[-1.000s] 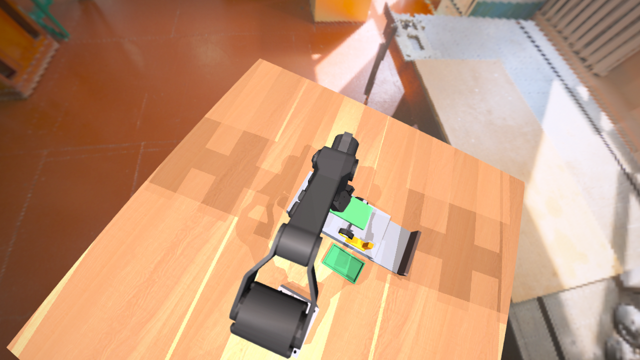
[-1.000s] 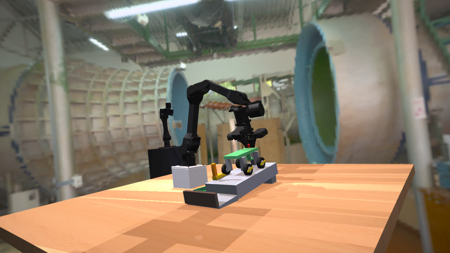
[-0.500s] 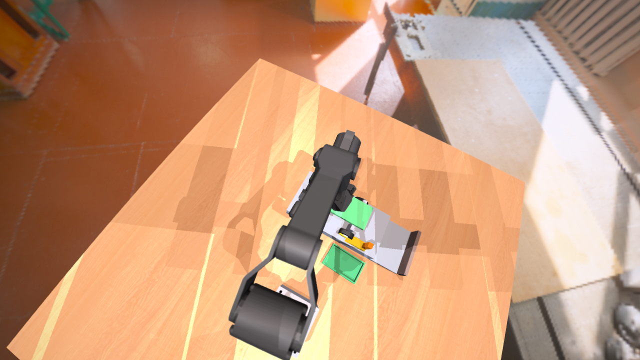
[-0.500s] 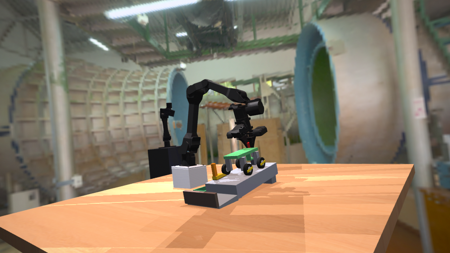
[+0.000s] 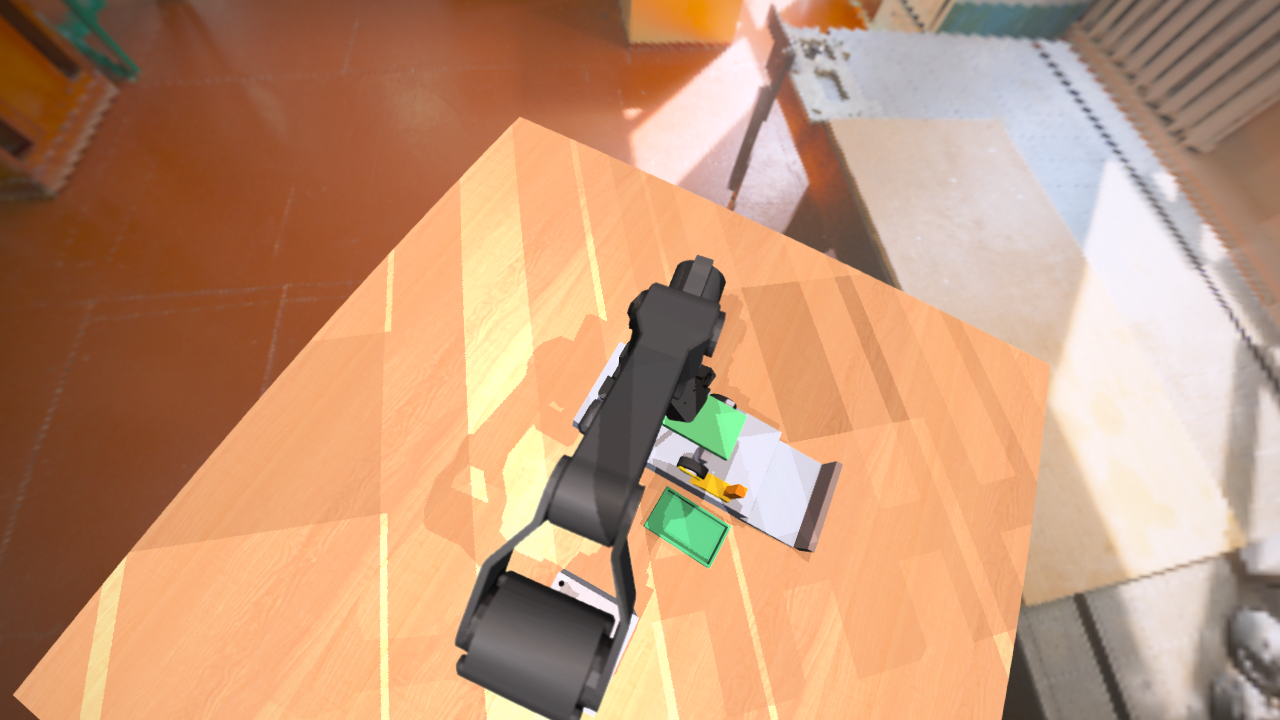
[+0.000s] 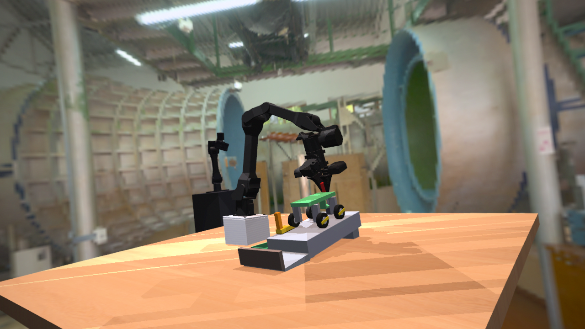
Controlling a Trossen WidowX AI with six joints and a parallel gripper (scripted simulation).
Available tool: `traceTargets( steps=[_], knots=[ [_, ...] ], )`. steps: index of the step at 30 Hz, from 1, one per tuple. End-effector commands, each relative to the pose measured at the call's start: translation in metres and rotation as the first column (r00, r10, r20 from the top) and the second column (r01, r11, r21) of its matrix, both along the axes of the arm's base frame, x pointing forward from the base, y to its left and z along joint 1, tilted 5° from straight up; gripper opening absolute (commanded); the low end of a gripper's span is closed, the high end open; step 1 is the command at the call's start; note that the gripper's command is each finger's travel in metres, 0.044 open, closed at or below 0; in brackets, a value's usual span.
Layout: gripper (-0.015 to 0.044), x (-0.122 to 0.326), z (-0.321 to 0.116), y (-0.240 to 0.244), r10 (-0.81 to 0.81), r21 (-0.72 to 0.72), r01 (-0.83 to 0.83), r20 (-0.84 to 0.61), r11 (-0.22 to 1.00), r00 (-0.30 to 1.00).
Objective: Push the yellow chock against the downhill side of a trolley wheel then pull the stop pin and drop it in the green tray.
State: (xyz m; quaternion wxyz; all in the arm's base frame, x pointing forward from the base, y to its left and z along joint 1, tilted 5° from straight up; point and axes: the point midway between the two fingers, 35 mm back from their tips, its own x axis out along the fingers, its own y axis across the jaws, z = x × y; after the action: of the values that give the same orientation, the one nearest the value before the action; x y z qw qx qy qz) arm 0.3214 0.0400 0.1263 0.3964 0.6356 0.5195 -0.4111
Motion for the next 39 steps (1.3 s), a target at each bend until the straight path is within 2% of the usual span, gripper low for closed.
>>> traceTargets(
  steps=[1, 15, 33, 39],
  knots=[
    [0.0000, 0.000, 0.005, 0.000, 0.004, 0.005, -0.004, 0.007, 1.000, 1.000],
    [0.0000, 0.001, 0.014, 0.002, 0.004, 0.005, -0.004, 0.007, 1.000, 1.000],
    [0.0000, 0.004, 0.020, 0.030, 0.004, 0.008, -0.004, 0.007, 1.000, 1.000],
    [0.0000, -0.011, 0.018, 0.032, 0.004, 0.008, -0.004, 0.006, 1.000, 1.000]
  ],
)
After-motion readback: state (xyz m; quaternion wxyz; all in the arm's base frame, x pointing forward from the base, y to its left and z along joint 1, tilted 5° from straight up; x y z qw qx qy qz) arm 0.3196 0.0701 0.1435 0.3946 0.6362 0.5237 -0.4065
